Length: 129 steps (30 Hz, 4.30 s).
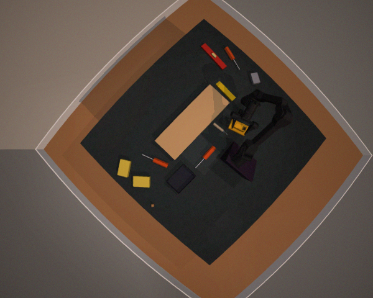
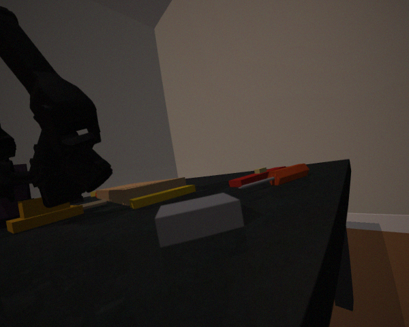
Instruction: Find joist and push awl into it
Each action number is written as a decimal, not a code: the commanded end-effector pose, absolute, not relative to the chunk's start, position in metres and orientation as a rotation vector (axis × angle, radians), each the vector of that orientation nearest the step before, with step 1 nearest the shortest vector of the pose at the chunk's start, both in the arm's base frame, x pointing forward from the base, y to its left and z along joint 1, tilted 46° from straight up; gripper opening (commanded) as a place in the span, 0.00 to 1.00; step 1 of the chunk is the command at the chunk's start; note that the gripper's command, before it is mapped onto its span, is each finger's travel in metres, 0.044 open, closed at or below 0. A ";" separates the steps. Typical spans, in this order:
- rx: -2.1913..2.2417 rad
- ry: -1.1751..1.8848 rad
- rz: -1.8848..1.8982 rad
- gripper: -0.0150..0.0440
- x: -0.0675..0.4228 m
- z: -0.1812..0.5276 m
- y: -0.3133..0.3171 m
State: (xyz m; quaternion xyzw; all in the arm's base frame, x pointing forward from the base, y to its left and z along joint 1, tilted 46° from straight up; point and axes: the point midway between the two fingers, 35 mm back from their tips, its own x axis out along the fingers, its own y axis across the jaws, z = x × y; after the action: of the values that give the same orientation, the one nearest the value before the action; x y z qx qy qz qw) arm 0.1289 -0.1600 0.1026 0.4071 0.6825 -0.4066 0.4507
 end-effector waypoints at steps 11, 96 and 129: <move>1.006 1.686 -1.005 1.00 0.132 0.111 -0.162; 1.360 -0.500 -1.844 1.00 0.129 0.124 -0.147; 1.357 -0.503 -1.842 0.87 0.134 0.094 -0.179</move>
State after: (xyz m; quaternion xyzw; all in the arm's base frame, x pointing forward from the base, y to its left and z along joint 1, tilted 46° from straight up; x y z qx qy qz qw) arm 0.1341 -0.1788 0.0958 0.5332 -0.2013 -0.7242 0.3881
